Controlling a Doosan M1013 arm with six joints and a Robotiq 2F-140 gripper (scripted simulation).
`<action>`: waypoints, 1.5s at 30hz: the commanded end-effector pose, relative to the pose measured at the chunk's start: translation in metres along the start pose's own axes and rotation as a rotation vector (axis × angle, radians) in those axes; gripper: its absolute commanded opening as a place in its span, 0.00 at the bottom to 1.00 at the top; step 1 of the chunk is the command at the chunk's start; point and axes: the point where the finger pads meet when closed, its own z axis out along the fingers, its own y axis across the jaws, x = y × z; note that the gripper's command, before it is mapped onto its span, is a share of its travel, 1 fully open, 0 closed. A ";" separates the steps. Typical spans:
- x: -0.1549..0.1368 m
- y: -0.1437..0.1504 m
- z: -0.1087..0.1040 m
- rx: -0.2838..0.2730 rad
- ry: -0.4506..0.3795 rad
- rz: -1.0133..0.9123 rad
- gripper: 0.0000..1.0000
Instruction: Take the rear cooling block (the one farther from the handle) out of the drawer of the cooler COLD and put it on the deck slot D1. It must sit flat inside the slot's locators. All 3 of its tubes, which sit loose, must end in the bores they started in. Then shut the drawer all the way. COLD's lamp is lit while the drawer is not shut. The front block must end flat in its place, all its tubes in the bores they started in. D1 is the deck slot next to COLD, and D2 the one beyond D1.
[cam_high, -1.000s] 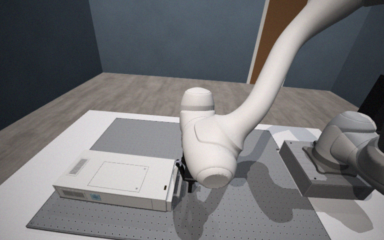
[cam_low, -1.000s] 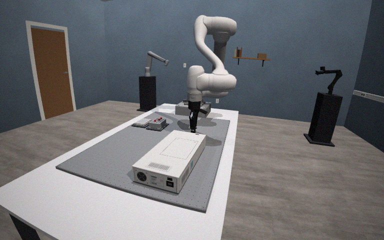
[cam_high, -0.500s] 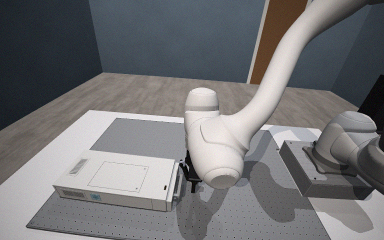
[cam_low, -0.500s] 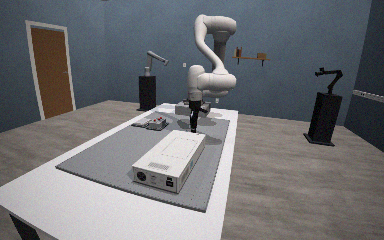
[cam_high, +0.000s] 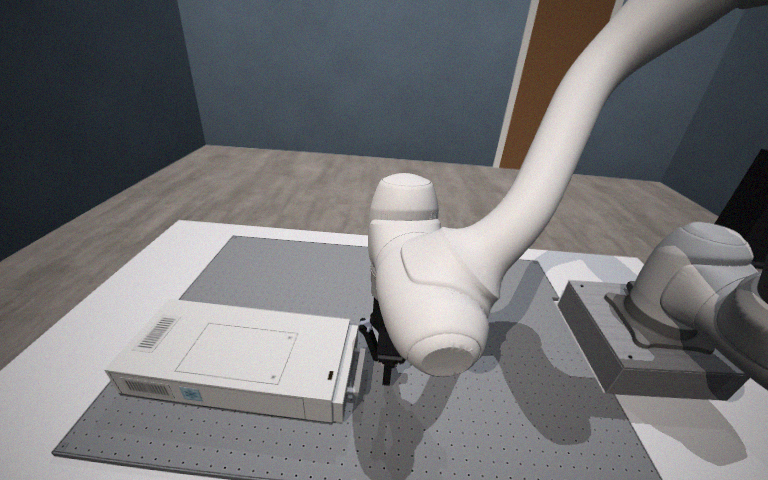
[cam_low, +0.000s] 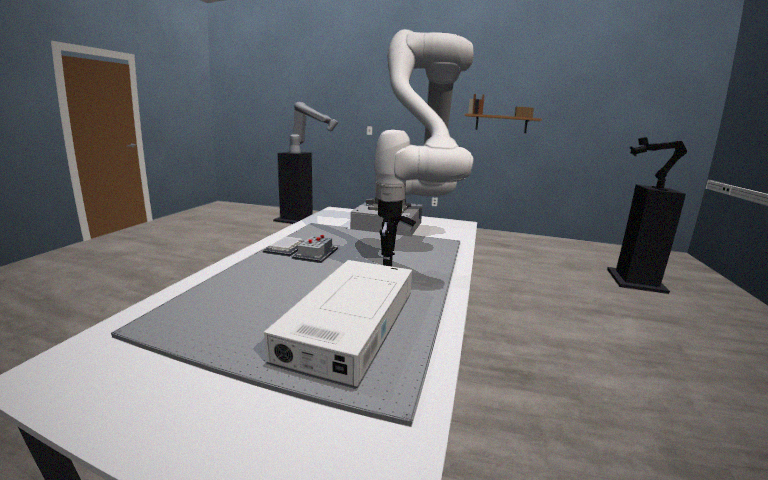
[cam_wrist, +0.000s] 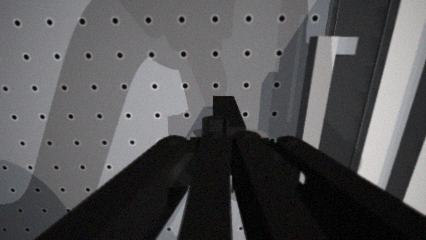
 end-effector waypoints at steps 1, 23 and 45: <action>0.003 0.002 -0.010 -0.006 0.000 -0.001 0.10; 0.003 0.001 -0.037 -0.006 0.000 -0.001 0.10; 0.003 0.001 -0.061 -0.006 0.000 -0.001 0.10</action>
